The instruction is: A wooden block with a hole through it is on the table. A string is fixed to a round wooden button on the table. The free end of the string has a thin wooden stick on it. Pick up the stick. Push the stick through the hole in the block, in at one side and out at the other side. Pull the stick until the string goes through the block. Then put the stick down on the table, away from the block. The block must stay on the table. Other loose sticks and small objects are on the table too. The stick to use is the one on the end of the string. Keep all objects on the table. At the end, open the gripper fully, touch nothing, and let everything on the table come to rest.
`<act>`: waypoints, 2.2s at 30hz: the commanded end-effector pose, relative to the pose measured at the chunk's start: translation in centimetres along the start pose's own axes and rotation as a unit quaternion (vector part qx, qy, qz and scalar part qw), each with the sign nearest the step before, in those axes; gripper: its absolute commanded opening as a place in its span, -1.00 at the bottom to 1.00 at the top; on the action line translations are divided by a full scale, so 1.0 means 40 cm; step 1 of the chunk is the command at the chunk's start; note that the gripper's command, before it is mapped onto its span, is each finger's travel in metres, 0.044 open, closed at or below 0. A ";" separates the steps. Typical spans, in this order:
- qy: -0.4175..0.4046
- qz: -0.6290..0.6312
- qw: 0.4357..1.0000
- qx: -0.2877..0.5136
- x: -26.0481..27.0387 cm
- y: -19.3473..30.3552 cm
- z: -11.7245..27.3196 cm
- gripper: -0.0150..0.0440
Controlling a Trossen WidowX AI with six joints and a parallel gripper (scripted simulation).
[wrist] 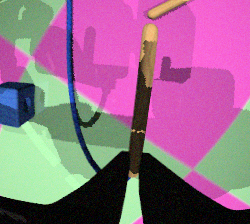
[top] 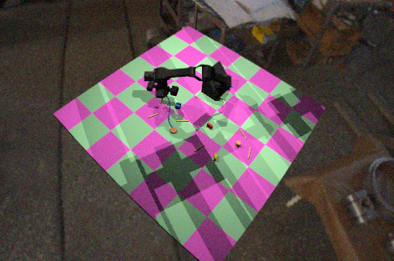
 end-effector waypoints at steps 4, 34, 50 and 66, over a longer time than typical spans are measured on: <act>0.000 0.119 0.993 -0.002 0.003 -0.018 0.001 -0.49; 0.001 0.623 0.782 -0.004 0.020 -0.088 -0.003 -0.49; 0.001 0.699 0.715 -0.004 0.010 -0.106 -0.003 -0.49; 0.002 0.699 0.715 -0.004 -0.040 -0.120 0.001 -0.49</act>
Point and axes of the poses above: the point midway between the two fingers, 35 mm back from their tips, its own z axis back along the fingers, its own x axis across the jaws, y = z × x, the point moved 3 cm from there along z, back along the fingers, and after that the axes turned 12 degrees about -z, right-handed, at the moved point
